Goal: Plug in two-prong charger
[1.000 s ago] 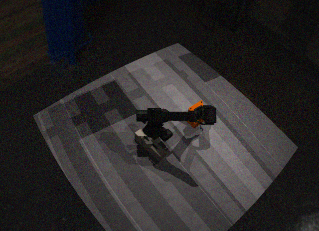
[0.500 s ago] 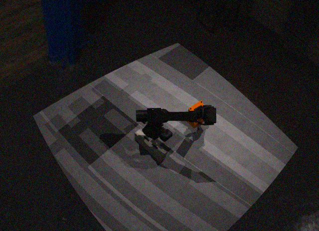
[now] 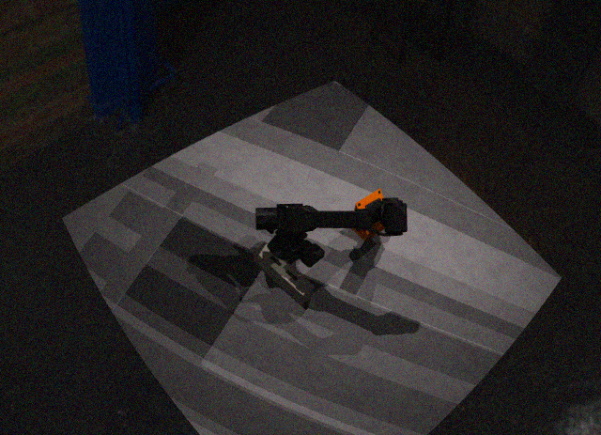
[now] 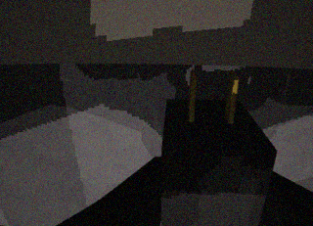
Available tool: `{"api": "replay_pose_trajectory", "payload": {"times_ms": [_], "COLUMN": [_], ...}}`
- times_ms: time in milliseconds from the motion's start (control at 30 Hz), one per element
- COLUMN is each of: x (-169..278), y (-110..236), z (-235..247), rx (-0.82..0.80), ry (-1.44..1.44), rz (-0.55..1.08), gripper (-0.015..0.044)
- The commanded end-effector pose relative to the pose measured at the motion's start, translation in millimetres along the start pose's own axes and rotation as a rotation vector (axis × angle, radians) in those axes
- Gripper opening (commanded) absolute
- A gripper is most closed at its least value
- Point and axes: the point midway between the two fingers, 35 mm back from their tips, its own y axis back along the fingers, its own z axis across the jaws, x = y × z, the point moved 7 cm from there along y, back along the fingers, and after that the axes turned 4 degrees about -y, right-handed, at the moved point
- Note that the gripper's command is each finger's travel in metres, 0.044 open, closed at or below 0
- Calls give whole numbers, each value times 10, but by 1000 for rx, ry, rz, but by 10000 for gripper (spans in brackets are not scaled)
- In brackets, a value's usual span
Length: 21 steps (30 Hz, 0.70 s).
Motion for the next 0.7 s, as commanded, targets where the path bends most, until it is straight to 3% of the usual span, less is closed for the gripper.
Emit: {"api": "replay_pose_trajectory", "payload": {"times_ms": [0,667], "x": [-15,-43], "y": [8,10], "z": [2,5], "rx": [-2,-2], "ry": [-4,-4], "rz": [-4,-4], "gripper": [0,0]}}
